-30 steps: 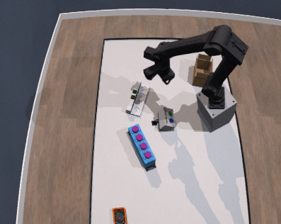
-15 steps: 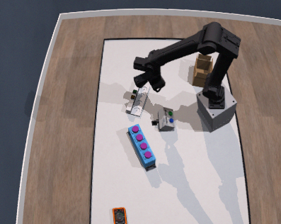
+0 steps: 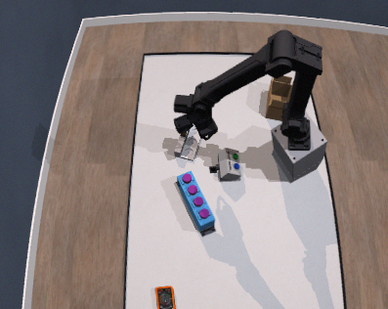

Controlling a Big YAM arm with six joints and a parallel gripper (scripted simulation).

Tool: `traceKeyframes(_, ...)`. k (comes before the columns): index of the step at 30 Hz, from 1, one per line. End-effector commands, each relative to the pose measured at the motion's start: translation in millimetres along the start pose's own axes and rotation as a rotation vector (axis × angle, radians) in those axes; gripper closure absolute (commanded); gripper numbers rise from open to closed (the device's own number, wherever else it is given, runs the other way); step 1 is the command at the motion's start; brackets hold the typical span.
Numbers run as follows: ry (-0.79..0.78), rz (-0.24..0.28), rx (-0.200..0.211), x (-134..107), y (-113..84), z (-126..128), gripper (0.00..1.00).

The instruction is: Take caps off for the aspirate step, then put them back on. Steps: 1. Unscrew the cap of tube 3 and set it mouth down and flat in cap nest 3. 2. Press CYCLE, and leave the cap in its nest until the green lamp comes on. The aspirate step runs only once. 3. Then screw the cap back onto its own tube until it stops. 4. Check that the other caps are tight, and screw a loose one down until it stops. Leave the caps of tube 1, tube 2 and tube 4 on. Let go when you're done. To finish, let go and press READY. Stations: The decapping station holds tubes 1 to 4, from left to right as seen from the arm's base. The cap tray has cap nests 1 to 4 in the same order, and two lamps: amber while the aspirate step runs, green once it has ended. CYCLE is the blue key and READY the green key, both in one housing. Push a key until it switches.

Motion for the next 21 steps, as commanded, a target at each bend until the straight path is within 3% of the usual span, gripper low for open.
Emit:
traceKeyframes(1,0.022,-0.030,-0.026,30.1,1.0,-2.6,0.51)
traceKeyframes(11,0.048,-0.068,-0.024,76.6,17.7,27.0,0.51)
traceKeyframes(21,0.051,-0.058,-0.018,72.3,17.1,31.5,0.51)
Point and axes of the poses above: the point where the finger pads meet when closed, its own y axis out along the fingers, its own z axis across the jaws, x = y × z, the point moved 9 cm from there along -y, back along the fingers, and after that the axes turned 9 degrees about -y, right-handed, at the moved point
